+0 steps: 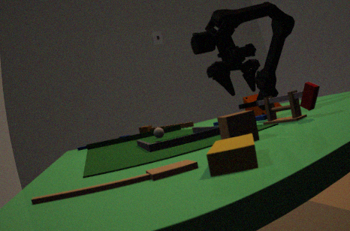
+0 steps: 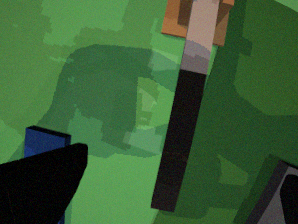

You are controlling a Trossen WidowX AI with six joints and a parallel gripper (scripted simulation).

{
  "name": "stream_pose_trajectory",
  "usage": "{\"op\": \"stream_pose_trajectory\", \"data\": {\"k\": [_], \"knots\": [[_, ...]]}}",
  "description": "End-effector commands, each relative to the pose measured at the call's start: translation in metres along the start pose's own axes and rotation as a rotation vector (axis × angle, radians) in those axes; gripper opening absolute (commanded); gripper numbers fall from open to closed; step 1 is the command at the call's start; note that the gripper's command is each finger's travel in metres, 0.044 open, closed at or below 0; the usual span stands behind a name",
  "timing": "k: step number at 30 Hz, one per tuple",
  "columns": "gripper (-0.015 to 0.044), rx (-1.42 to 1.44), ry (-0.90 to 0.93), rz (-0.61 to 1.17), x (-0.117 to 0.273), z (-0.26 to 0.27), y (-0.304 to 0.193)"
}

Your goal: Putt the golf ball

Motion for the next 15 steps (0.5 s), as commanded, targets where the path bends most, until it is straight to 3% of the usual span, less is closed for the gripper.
{"op": "stream_pose_trajectory", "data": {"k": [1, 15], "knots": [[0.044, -0.05, 0.016, -0.066, -0.002, 0.002, -0.009], [0.044, -0.049, 0.015, -0.067, -0.026, 0.003, -0.013]]}}
Point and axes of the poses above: the point midway between the two fingers, 35 mm back from their tips, its own x axis back along the fingers, its own z axis across the jaws, y = z × x, the point moved 9 cm from there along x, back along the fingers, and after that the axes turned 12 degrees about -x, right-handed, at the moved point
